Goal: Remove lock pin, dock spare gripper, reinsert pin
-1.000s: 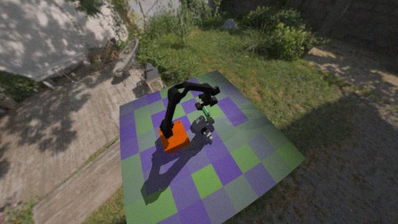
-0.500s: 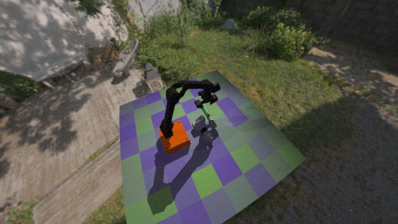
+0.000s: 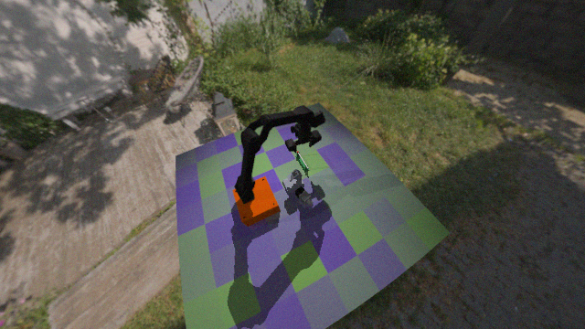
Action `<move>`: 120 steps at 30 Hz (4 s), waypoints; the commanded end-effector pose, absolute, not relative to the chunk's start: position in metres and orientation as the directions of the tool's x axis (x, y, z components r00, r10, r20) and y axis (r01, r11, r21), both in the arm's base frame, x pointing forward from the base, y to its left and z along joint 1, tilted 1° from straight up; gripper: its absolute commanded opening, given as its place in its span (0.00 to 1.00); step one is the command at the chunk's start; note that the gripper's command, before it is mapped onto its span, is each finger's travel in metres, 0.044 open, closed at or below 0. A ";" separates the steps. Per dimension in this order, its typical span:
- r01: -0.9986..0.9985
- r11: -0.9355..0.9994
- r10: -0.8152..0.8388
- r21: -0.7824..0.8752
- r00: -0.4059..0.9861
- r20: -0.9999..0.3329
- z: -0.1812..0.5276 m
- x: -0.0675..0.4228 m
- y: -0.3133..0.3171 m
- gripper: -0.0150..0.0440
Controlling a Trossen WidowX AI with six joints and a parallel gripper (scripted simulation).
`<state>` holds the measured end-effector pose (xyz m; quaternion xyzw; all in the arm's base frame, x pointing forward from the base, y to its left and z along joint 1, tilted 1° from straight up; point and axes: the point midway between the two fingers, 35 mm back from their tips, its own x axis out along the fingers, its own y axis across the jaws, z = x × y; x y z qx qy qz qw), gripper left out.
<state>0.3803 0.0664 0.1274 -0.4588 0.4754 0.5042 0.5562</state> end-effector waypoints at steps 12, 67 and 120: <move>-0.230 0.957 -0.151 -0.179 0.137 -0.979 0.114 0.346 -0.022 1.00; 0.978 0.203 -0.501 0.043 0.142 -0.854 0.028 0.274 -0.121 1.00; 0.978 0.203 -0.501 0.043 0.141 -0.854 -0.033 0.276 -0.120 0.53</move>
